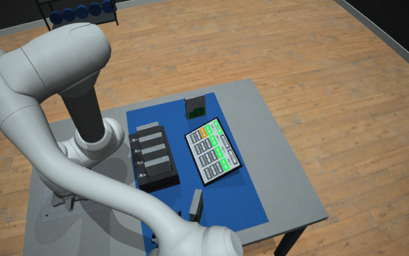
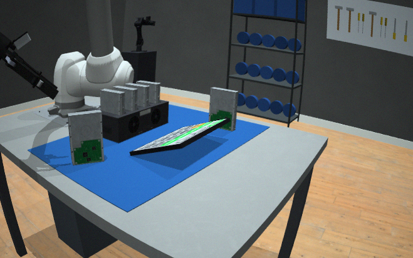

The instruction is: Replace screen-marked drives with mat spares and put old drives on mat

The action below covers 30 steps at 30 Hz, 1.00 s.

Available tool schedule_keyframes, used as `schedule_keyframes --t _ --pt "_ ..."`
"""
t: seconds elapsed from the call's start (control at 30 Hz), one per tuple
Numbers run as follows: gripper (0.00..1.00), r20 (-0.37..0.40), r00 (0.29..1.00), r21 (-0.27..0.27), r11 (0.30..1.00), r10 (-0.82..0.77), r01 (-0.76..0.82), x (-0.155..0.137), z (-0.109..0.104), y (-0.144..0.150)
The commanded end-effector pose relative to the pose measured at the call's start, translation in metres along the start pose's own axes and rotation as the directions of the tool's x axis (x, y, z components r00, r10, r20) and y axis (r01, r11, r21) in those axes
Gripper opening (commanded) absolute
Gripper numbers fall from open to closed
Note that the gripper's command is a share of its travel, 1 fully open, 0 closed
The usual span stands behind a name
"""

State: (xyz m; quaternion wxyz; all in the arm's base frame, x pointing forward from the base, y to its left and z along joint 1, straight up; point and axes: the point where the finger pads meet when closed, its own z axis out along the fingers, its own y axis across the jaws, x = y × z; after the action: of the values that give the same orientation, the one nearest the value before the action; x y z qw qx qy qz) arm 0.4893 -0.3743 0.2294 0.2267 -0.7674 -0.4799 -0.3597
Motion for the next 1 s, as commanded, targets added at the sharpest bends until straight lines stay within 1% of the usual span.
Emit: schedule_keyframes --t 0.0,0.1,0.37,0.43,0.57,0.73,0.87,0.93,0.97 --pt "0.4 0.062 0.998 -0.001 1.0 0.0 0.0 0.0006 -0.0004 0.0001" --pt "0.4 0.088 0.996 -0.002 1.0 -0.001 0.001 0.0006 -0.001 0.0003" --pt "0.4 0.098 0.995 -0.002 1.0 -0.001 0.001 0.0006 -0.001 0.0003" --pt "0.4 0.113 0.994 -0.001 1.0 0.0 0.0 0.0005 -0.0006 0.0002" --pt "0.4 0.181 0.983 0.001 1.0 0.001 -0.001 0.0003 0.0002 -0.0002" --pt "0.4 0.31 0.951 -0.001 1.0 0.001 -0.001 0.0003 -0.0005 0.0" --pt "0.4 0.398 0.917 0.001 1.0 0.002 -0.002 0.0 0.0001 -0.0004" --pt "0.4 0.398 0.917 0.001 1.0 0.002 -0.002 0.0 0.0001 -0.0004" --pt "0.4 0.415 0.91 0.0 1.0 0.002 -0.002 0.0001 0.0 -0.0003"
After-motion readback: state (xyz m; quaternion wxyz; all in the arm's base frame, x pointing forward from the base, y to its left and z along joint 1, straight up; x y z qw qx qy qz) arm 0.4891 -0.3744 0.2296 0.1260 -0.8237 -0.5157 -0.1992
